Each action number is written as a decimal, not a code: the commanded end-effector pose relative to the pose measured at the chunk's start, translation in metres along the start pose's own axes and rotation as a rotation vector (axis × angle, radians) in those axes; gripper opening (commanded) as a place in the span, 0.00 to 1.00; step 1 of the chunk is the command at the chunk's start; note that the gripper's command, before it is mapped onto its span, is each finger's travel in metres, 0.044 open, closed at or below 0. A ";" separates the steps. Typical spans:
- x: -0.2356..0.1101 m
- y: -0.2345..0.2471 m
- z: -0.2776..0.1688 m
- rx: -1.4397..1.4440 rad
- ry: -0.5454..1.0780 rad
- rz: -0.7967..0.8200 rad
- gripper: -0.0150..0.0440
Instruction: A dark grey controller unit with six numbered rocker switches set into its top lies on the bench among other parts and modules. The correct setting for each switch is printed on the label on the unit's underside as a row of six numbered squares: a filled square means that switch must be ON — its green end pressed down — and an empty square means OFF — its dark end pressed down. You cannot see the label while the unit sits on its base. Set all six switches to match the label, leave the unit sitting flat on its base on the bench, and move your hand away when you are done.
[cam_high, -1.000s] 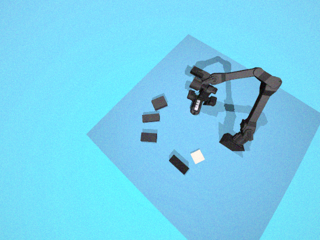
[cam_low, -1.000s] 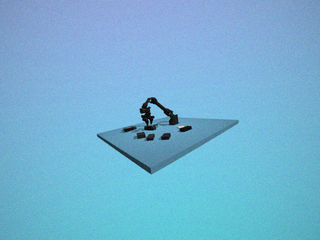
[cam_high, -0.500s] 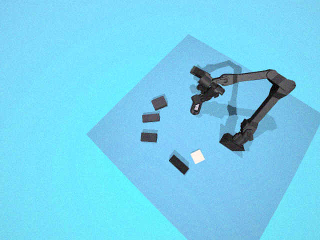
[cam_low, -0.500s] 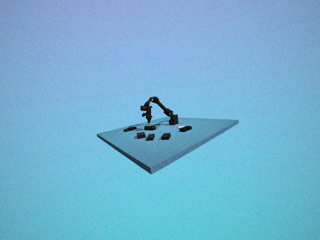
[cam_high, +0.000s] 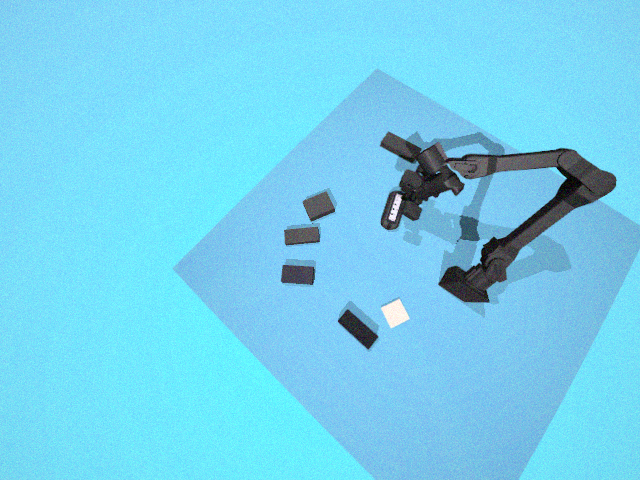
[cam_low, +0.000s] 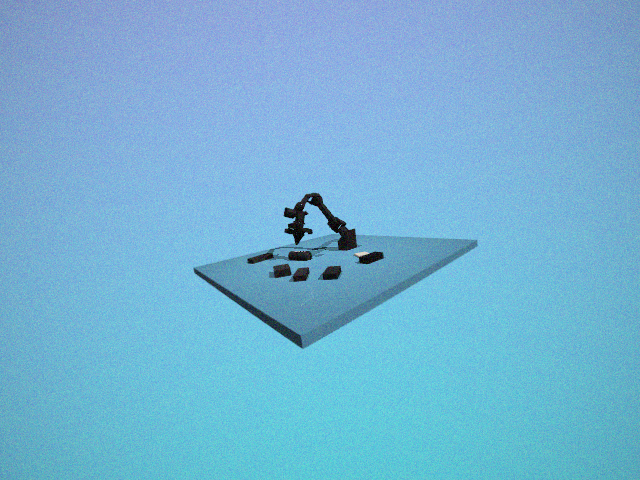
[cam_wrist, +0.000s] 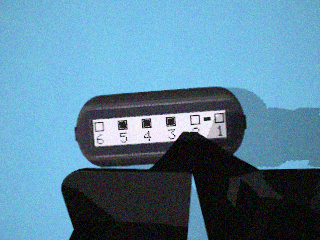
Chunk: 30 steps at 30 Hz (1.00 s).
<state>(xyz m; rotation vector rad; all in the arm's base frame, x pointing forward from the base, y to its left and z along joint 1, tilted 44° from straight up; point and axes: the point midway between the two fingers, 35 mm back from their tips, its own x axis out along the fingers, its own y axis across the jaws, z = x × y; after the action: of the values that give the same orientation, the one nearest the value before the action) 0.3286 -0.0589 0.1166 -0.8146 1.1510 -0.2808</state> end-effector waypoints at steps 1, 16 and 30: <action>0.000 0.001 -0.002 -0.077 -0.016 0.001 0.25; 0.000 0.001 -0.002 -0.077 -0.016 0.001 0.25; 0.005 -0.012 0.006 0.477 0.131 -0.020 0.83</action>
<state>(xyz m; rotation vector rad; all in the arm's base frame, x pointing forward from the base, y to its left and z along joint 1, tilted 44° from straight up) 0.3345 -0.0645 0.1188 -0.4988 1.1538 -0.5129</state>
